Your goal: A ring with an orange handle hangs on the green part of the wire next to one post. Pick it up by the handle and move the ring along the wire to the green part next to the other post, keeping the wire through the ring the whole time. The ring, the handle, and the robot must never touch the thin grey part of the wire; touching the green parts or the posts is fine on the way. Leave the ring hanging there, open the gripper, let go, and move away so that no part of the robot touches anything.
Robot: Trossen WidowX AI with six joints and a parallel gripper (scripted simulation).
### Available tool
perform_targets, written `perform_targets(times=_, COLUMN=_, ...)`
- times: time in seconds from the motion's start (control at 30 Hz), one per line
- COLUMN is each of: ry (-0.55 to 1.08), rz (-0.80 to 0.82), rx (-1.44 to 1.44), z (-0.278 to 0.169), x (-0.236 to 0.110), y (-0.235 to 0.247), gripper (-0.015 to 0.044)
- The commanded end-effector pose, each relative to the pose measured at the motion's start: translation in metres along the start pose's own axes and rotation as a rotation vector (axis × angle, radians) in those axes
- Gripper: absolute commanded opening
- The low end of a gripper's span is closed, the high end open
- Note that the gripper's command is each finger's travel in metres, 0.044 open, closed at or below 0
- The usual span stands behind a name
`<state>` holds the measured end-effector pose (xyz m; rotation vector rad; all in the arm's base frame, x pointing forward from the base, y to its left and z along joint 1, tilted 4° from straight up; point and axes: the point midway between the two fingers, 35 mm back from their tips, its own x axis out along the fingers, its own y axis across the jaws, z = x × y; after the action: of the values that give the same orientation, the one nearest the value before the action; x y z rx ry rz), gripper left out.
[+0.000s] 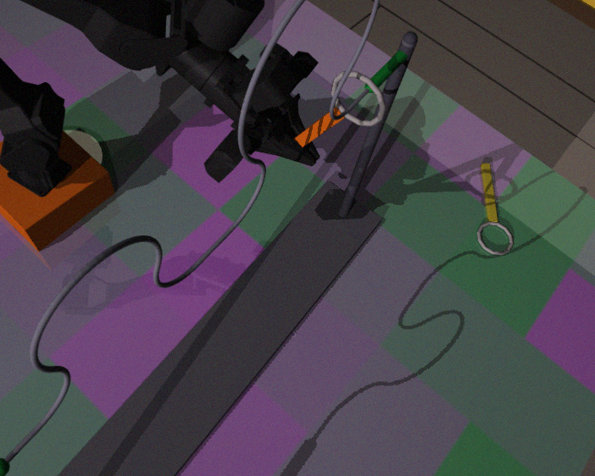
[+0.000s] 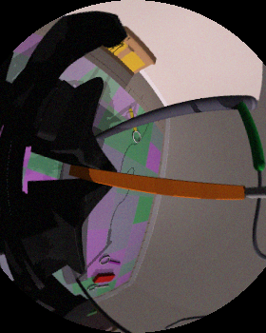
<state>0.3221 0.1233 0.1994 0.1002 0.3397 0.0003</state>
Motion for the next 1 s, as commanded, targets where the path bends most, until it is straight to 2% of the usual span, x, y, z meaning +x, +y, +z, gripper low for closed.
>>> perform_targets(times=0.0, ry=-0.003, rz=-0.001, rx=0.012, z=0.001, x=0.002, y=0.005, gripper=-0.015)
perform_targets(times=0.97, ry=-0.007, rz=0.002, rx=0.02, z=0.001, x=0.005, y=0.034, gripper=-0.015)
